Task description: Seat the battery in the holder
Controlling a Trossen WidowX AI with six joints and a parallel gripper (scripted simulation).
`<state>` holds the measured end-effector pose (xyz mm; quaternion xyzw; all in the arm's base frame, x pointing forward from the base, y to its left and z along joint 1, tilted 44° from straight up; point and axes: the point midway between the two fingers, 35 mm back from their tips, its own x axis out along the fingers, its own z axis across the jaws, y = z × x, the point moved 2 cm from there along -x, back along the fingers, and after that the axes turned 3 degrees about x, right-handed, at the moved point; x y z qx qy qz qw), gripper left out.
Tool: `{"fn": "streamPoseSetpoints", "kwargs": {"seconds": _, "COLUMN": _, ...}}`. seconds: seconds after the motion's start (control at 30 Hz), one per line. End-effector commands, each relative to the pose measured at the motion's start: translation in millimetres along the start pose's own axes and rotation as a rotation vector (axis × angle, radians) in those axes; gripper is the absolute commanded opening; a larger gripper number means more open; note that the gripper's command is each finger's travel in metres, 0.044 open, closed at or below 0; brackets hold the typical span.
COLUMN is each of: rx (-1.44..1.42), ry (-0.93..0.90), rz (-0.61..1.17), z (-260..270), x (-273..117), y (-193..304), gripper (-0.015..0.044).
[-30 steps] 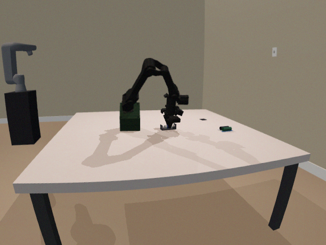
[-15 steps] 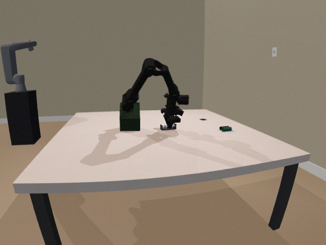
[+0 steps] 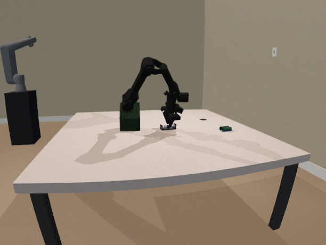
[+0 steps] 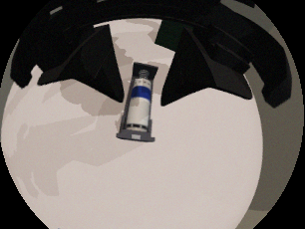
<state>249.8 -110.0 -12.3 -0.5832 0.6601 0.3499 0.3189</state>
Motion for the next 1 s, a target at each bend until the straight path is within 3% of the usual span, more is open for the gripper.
{"fn": "streamPoseSetpoints", "kwargs": {"seconds": 0.0, "rx": 0.001, "ry": -0.003, "rz": -0.006, "z": 4, "x": -20, "y": -3, "gripper": 0.0284}}
{"fn": "streamPoseSetpoints", "kwargs": {"seconds": 0.2, "rx": 0.004, "ry": -0.005, "rz": -0.006, "z": 13, "x": -70, "y": -1, "gripper": 0.0440}}
{"fn": "streamPoseSetpoints", "kwargs": {"seconds": 0.97, "rx": 0.004, "ry": -0.005, "rz": -0.006, "z": 14, "x": -72, "y": -1, "gripper": 0.0440}}
